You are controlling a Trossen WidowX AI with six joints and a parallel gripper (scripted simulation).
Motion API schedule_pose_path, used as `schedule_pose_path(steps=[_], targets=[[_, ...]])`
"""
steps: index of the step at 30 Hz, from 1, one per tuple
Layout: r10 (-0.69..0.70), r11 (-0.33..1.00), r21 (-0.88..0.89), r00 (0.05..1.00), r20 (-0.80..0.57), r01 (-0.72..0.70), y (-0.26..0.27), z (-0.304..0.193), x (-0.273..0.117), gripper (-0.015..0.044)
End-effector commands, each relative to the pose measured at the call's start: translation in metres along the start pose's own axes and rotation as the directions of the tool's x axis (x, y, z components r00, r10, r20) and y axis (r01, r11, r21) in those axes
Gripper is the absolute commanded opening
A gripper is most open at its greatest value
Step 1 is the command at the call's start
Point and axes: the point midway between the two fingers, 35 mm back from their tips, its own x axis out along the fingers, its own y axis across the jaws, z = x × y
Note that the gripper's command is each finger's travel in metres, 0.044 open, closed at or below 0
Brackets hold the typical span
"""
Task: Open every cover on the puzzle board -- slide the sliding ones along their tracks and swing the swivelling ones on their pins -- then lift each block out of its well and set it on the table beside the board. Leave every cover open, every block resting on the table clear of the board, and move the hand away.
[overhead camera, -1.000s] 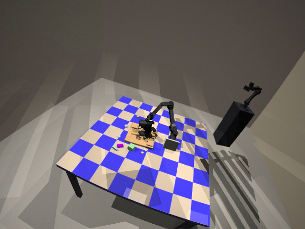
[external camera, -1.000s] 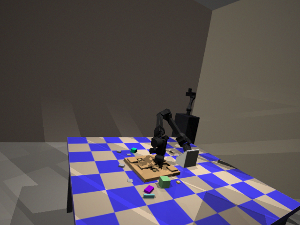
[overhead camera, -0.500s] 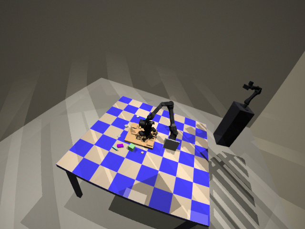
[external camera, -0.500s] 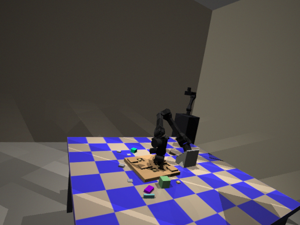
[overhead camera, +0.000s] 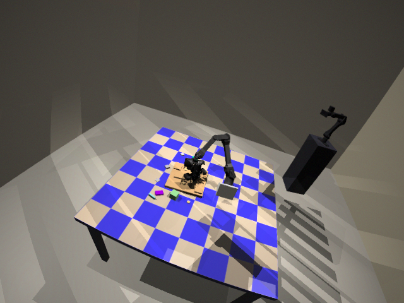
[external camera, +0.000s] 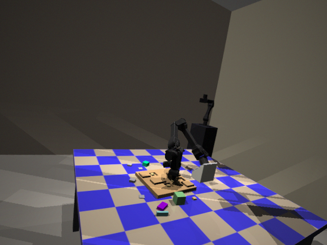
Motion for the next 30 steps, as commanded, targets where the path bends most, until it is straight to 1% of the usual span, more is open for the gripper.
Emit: schedule_pose_path(steps=[1, 13, 15, 18, 20, 22, 24, 27, 28, 30], targets=[[-0.005, 1.0, 0.0, 1.0, -0.003, 0.005, -0.001, -0.002, 0.002, 0.0], [-0.002, 1.0, 0.003, 1.0, -0.001, 0.002, 0.0, 0.001, -0.005, 0.0], [-0.002, 0.999, -0.046, 1.0, -0.001, 0.002, 0.0, 0.001, -0.005, 0.0], [-0.002, 0.974, -0.228, 1.0, -0.002, 0.002, 0.0, 0.001, -0.006, 0.0], [-0.002, 0.913, -0.407, 1.0, -0.002, 0.001, 0.0, 0.001, -0.007, 0.0], [-0.003, 0.814, -0.581, 1.0, -0.002, 0.001, 0.0, 0.001, -0.008, 0.0], [-0.003, 0.681, -0.732, 1.0, -0.002, 0.0, 0.0, 0.001, -0.009, 0.0], [-0.004, 0.433, -0.901, 1.0, -0.003, -0.001, 0.0, 0.001, -0.011, 0.0], [-0.009, 0.853, -0.521, 1.0, -0.002, 0.007, 0.0, 0.0, -0.006, 0.0026], [-0.009, 0.828, -0.561, 1.0, -0.002, 0.006, 0.0, 0.0, -0.009, 0.0079]])
